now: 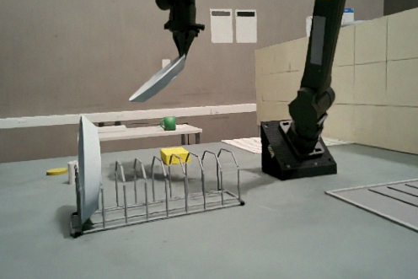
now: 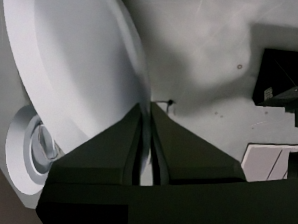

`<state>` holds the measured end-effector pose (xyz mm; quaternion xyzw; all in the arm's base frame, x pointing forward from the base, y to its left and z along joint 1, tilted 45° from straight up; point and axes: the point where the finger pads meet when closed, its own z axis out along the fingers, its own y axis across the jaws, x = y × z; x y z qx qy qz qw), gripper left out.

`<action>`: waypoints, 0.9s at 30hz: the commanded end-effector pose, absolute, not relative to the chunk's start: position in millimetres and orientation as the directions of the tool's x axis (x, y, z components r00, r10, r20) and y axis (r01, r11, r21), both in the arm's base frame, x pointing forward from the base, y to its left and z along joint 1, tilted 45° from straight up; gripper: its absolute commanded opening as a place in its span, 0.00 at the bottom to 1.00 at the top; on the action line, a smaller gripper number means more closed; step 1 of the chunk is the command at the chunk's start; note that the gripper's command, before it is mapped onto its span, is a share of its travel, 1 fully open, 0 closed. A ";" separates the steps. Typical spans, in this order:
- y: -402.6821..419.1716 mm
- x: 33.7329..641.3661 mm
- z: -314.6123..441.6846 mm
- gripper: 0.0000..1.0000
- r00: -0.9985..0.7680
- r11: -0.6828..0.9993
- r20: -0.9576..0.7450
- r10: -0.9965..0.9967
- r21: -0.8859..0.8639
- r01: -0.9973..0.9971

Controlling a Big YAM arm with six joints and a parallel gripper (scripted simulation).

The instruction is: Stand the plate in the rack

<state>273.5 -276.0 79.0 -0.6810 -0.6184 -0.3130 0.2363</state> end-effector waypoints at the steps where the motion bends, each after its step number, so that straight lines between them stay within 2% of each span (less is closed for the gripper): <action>1: -313.6 285.4 109.0 0.00 -0.016 -0.121 0.630 0.776 0.174 0.977; 17: -287.5 299.7 119.1 0.00 -0.195 0.046 0.558 0.806 0.269 0.962; 20: -287.9 289.5 115.9 0.00 -0.185 0.032 0.564 0.805 0.269 0.962; 27: -279.3 307.8 132.7 0.00 -0.333 0.174 0.464 0.821 0.352 0.919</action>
